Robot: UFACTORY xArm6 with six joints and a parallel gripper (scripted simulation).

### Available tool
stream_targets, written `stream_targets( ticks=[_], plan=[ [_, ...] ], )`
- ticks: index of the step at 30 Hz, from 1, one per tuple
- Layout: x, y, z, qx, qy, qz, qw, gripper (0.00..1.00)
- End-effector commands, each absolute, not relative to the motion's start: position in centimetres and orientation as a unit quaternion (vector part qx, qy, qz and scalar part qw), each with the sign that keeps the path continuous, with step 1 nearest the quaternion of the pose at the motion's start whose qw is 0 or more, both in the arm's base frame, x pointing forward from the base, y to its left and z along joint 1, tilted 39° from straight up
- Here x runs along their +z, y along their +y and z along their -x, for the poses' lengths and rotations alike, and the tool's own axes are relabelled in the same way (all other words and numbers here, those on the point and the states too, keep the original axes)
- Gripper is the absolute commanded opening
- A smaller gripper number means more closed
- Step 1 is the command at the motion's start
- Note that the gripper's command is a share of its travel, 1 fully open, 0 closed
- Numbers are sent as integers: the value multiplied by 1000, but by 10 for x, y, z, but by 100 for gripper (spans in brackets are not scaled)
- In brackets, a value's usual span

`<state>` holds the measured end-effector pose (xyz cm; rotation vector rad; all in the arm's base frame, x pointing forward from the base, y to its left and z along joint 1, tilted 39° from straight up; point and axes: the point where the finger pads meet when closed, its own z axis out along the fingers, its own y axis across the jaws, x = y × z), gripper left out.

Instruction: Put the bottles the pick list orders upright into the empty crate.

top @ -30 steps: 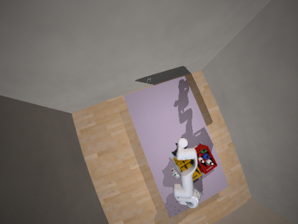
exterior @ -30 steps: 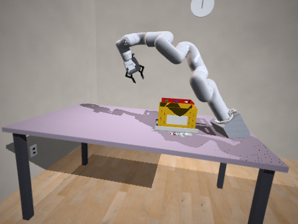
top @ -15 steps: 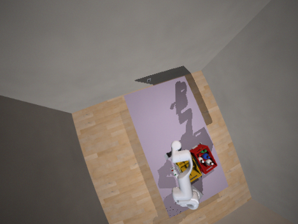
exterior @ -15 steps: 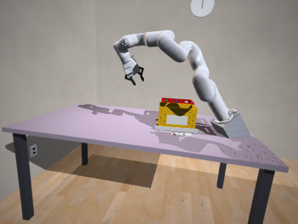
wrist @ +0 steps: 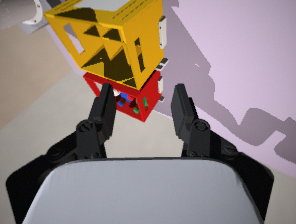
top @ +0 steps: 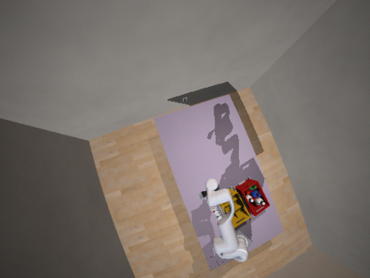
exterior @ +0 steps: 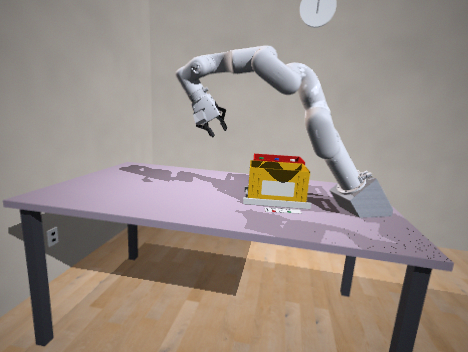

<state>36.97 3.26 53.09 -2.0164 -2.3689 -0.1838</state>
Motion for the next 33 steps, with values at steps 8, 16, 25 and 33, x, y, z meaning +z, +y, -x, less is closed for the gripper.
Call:
stream_targets(
  ticks=[8,16,25,33],
  plan=[
    [529,67,-351,-42,-708,705,2,65],
    [527,84,-341,-37,-685,728,-3,65],
    [524,107,-323,-29,-637,770,-16,65],
    [522,120,-311,-28,-612,790,-23,65]
  ],
)
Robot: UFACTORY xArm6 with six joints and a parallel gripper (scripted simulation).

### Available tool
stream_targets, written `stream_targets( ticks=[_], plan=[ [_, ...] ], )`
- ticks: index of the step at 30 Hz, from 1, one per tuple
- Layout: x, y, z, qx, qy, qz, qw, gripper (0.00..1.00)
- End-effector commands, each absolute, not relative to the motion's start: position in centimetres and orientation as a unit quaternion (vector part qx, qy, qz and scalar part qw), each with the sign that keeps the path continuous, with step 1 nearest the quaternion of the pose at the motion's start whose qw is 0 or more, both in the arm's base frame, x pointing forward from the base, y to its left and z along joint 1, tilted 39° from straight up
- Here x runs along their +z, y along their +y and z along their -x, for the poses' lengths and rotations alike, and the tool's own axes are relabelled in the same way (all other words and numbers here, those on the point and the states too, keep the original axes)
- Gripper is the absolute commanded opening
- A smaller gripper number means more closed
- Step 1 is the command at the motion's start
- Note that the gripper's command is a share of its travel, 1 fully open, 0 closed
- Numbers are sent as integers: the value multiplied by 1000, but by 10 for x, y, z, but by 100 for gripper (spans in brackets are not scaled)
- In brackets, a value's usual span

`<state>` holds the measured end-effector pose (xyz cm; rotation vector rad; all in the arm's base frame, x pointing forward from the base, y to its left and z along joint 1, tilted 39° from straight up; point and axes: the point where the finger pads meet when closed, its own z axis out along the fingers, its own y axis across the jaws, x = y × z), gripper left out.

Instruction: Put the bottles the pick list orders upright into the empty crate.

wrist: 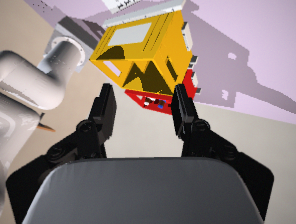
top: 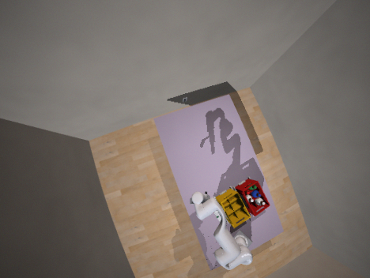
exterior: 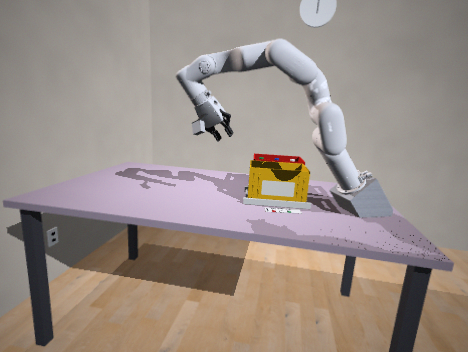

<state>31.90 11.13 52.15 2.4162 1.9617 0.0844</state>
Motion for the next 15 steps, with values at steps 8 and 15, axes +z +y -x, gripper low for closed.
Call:
stream_targets(
  ticks=[8,15],
  plan=[
    [519,136,-295,28,573,-818,35,65],
    [516,149,-279,32,533,-844,47,65]
  ],
)
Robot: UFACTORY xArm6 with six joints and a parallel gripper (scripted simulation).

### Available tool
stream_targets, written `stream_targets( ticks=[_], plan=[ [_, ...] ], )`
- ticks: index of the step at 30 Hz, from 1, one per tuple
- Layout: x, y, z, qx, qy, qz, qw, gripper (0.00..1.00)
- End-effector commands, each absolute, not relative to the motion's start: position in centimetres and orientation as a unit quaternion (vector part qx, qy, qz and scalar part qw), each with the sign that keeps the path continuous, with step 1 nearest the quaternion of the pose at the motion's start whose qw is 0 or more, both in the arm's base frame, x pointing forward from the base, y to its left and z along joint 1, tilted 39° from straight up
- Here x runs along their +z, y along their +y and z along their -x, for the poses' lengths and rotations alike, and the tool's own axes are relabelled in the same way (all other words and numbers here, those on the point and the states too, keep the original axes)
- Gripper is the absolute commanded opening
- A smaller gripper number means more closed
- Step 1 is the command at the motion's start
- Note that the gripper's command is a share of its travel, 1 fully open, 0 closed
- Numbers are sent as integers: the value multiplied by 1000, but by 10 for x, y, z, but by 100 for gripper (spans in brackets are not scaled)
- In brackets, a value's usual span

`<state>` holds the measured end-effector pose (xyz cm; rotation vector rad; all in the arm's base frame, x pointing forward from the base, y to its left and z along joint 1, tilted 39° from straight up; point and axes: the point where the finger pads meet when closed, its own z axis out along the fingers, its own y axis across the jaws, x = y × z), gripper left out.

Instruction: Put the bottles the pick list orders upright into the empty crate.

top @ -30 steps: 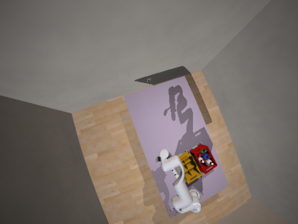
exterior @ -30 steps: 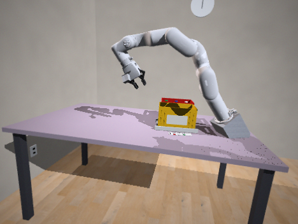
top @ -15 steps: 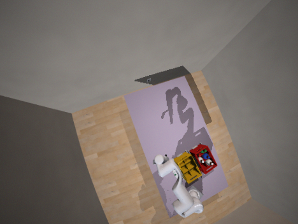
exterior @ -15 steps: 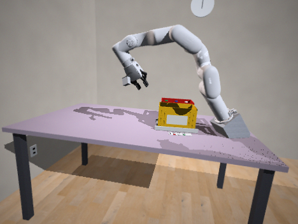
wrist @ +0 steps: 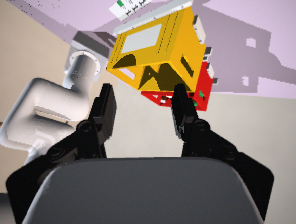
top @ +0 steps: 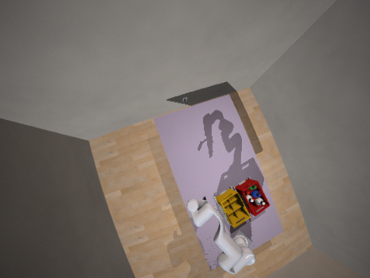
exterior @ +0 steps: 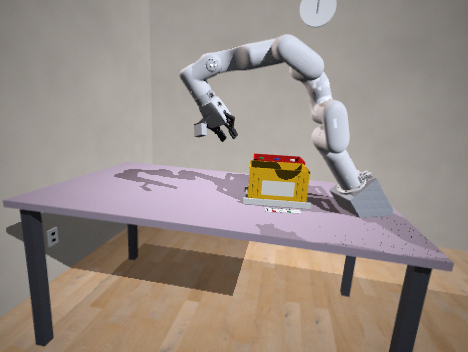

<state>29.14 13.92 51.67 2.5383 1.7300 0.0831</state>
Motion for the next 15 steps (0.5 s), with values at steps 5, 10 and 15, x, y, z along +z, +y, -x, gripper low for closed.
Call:
stream_targets(
  ticks=[5,10,15],
  plan=[
    [515,156,-271,35,513,-856,52,65],
    [512,167,-255,45,471,-879,63,65],
    [511,169,-251,49,457,-886,66,65]
  ],
)
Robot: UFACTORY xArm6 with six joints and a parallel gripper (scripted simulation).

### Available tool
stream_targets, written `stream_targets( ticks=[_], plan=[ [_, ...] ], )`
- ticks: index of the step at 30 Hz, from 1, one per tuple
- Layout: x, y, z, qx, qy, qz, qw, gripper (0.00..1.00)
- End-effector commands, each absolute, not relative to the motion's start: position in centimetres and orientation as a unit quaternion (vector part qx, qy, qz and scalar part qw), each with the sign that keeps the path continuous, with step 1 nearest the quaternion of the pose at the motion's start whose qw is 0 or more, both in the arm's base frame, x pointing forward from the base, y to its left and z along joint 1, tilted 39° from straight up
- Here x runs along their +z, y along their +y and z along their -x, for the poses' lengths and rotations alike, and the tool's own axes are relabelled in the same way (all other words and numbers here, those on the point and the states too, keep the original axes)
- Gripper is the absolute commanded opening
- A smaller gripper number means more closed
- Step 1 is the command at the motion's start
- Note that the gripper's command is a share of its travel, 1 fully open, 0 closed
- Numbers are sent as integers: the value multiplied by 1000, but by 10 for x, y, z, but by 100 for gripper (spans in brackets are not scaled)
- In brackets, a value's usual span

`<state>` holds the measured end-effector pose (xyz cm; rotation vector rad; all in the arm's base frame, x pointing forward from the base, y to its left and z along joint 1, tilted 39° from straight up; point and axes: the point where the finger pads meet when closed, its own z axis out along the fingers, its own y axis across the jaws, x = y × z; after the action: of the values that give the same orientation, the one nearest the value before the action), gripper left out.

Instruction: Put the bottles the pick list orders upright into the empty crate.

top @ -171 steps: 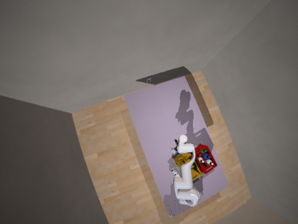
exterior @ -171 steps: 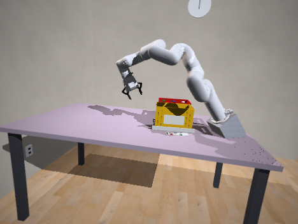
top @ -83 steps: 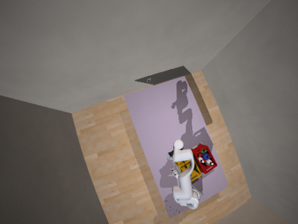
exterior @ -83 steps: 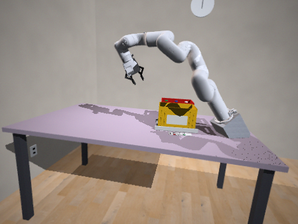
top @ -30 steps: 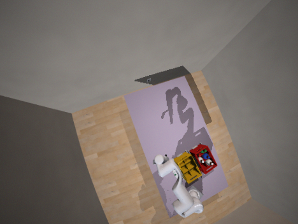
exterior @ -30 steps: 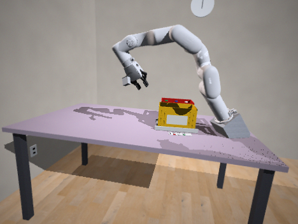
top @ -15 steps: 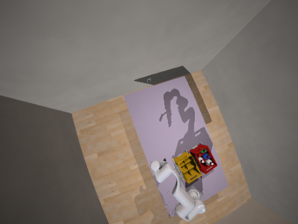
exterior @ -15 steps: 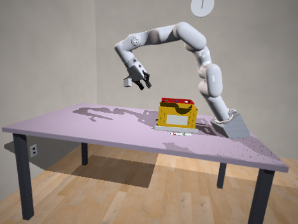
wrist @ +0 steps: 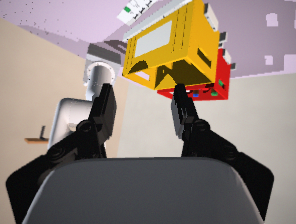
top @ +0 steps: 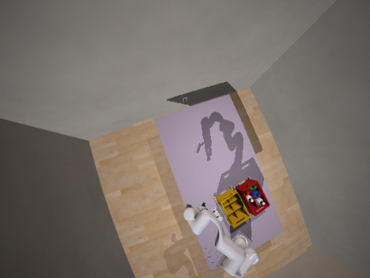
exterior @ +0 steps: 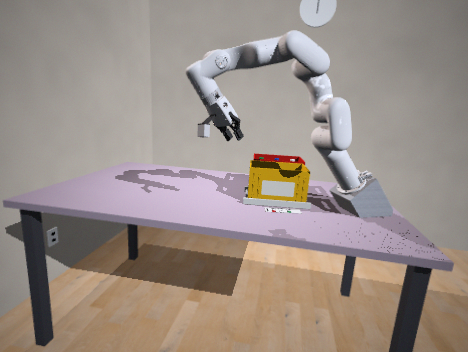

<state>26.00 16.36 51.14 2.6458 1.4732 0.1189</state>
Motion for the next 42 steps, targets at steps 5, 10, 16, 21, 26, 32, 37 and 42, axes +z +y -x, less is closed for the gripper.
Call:
stream_targets(
  ticks=[5,10,16,21,26,32,37,42],
  plan=[
    [509,177,-239,57,429,-899,71,65],
    [506,185,-224,73,386,-917,78,65],
    [504,189,-216,82,364,-925,80,65],
    [501,195,-201,101,319,-939,81,65],
    [499,200,-189,118,282,-949,80,65],
    [497,203,-179,132,252,-956,76,65],
    [493,207,-166,154,207,-964,68,65],
    [490,211,-153,176,162,-970,54,65]
  ],
)
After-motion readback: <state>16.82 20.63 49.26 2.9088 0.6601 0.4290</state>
